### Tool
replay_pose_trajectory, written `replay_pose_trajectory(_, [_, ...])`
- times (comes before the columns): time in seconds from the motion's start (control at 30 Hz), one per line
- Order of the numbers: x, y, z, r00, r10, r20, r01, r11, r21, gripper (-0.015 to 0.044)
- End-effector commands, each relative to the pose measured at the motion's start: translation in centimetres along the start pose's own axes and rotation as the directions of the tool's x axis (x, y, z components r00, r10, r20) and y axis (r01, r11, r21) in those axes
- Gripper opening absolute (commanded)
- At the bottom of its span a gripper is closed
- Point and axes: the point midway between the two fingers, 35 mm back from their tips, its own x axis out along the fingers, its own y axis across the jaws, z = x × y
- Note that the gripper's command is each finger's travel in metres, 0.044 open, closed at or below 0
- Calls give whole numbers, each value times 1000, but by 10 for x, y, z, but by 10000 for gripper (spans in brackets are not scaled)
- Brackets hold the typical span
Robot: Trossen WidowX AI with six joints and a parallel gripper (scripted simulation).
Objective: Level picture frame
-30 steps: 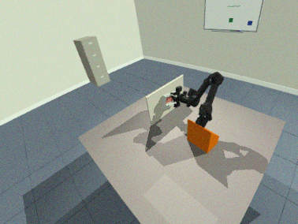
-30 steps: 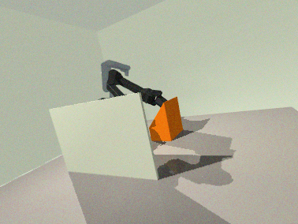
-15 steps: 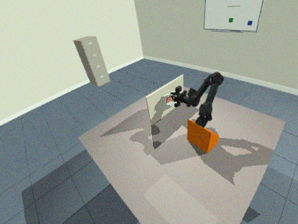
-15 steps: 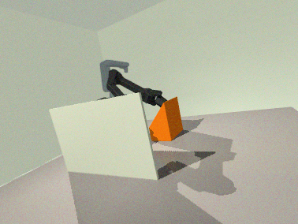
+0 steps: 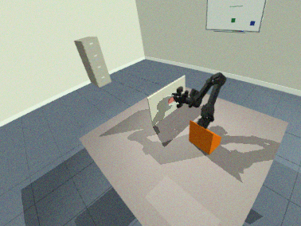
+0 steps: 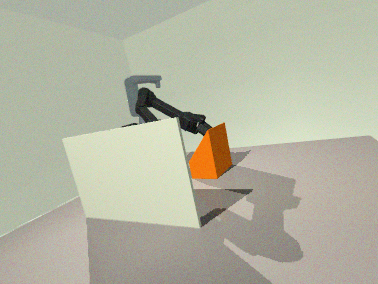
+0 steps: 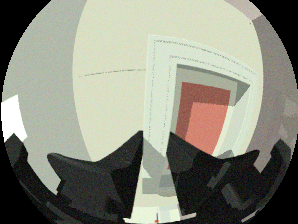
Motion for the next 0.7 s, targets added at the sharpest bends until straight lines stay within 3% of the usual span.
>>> replay_pose_trajectory(0.0, [0, 0, 0, 1000, -3, 1, 3, 1000, -22, 0])
replay_pose_trajectory(0.33, [0, 1, 0, 1000, -3, 1, 3, 997, -71, 0])
replay_pose_trajectory(0.67, [0, 1, 0, 1000, 0, 0, 0, 998, -57, 260])
